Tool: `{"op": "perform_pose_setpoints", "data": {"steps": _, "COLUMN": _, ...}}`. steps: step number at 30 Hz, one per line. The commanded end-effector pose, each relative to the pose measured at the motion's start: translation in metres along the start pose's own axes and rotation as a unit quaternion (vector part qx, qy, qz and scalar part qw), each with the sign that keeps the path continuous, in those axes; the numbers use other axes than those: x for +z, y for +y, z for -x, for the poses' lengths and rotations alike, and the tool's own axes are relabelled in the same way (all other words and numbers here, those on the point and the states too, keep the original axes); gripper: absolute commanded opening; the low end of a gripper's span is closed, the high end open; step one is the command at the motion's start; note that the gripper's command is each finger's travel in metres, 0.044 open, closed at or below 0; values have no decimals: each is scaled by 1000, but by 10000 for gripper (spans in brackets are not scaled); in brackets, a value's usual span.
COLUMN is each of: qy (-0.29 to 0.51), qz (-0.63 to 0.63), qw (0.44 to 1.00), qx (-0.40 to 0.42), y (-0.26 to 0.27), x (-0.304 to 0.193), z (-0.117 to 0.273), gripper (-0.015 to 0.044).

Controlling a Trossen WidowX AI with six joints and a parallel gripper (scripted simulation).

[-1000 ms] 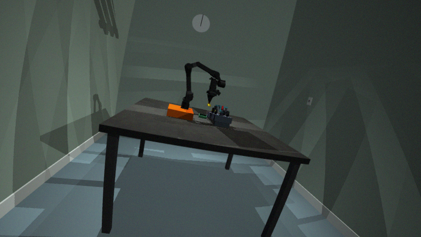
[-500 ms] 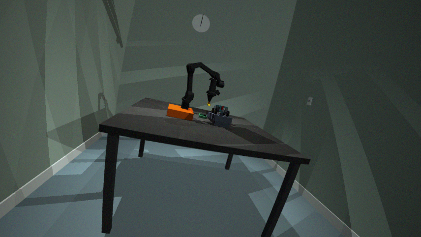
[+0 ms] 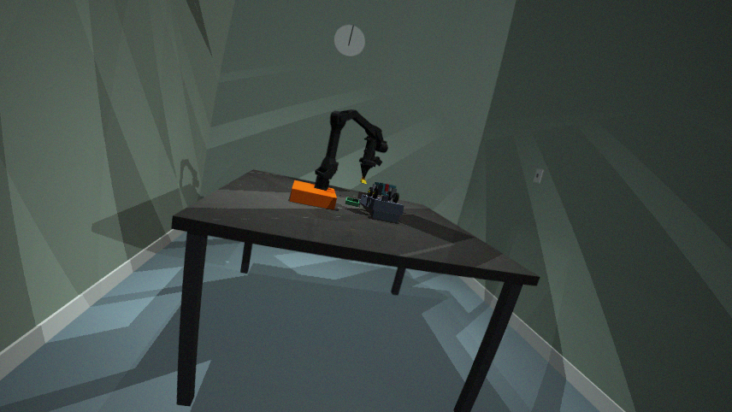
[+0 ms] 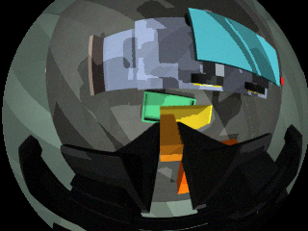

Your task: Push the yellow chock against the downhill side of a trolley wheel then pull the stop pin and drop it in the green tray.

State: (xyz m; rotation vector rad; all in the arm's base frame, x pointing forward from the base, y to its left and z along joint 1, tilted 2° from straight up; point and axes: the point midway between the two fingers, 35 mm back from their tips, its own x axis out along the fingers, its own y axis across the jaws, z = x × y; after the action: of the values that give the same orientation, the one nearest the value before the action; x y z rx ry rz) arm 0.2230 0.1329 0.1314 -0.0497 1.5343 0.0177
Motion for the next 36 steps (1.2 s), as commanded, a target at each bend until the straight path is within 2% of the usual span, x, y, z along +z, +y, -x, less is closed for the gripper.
{"op": "perform_pose_setpoints", "data": {"steps": 1, "qy": -2, "qz": -1, "qw": 1000, "qx": 0, "y": 17, "x": 6, "z": -1, "gripper": 0}}
{"op": "perform_pose_setpoints", "data": {"steps": 8, "qy": -2, "qz": -1, "qw": 1000, "qx": -1, "y": 39, "x": 12, "z": -2, "gripper": 0}}
{"op": "perform_pose_setpoints", "data": {"steps": 15, "qy": -2, "qz": -1, "qw": 999, "qx": -54, "y": 45, "x": 12, "z": -3, "gripper": 0}}
{"op": "perform_pose_setpoints", "data": {"steps": 29, "qy": -3, "qz": -1, "qw": 999, "qx": -54, "y": 47, "x": 42, "z": -9, "gripper": 0}}
{"op": "perform_pose_setpoints", "data": {"steps": 36, "qy": -3, "qz": -1, "qw": 999, "qx": -54, "y": 46, "x": 41, "z": -19, "gripper": 0}}
